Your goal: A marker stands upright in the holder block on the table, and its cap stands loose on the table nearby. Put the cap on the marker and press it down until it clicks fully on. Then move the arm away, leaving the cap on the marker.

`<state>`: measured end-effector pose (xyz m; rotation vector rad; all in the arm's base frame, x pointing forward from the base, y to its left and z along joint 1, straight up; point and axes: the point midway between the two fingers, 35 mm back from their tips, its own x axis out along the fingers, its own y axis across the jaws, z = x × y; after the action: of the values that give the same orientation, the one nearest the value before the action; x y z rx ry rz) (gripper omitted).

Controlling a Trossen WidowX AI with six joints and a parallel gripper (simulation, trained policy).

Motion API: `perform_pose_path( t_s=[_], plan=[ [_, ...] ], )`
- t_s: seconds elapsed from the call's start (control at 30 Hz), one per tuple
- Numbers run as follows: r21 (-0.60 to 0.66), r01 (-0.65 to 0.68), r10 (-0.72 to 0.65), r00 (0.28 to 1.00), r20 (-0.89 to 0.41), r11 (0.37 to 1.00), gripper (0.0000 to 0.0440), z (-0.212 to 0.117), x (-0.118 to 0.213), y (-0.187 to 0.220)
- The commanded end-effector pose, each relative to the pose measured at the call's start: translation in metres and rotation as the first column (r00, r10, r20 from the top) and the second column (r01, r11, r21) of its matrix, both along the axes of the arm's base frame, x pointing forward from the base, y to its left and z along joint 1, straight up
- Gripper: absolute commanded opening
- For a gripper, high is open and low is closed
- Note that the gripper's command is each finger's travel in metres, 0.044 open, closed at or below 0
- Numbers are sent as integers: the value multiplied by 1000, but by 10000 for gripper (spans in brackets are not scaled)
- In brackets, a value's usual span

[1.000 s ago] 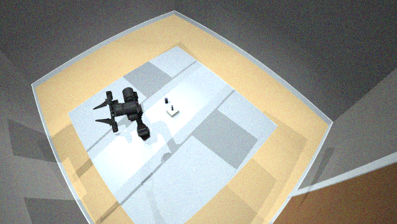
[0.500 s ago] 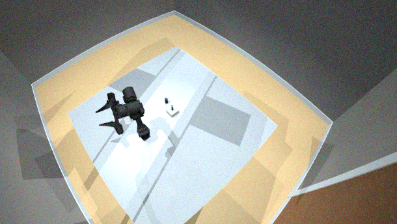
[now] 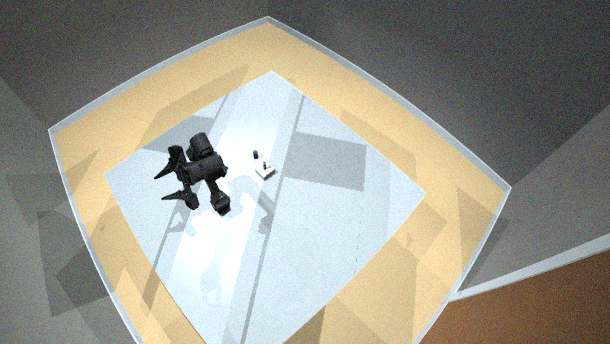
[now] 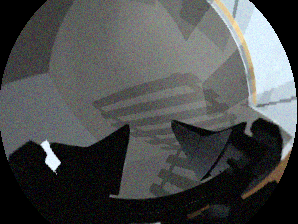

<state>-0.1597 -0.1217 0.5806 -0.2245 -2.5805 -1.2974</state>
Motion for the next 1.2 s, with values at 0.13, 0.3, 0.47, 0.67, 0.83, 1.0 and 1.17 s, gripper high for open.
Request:
perform_pose_path(
  t_s=[0.13,0.3,0.47,0.67,0.83,1.0,1.17],
  plan=[
    [35,-79,79,997,-9,996,293,2,8,-20],
    [58,-128,129,992,-12,990,294,2,14,-32],
    [80,-177,178,984,-13,981,294,1,21,-44],
    [106,-234,237,971,-14,966,294,0,30,-57],
    [126,-282,286,958,-13,951,295,-1,38,-68],
    [146,-329,334,943,-10,933,295,-2,47,-79],
    [165,-375,381,925,-7,912,295,-4,56,-89]
  ],
)
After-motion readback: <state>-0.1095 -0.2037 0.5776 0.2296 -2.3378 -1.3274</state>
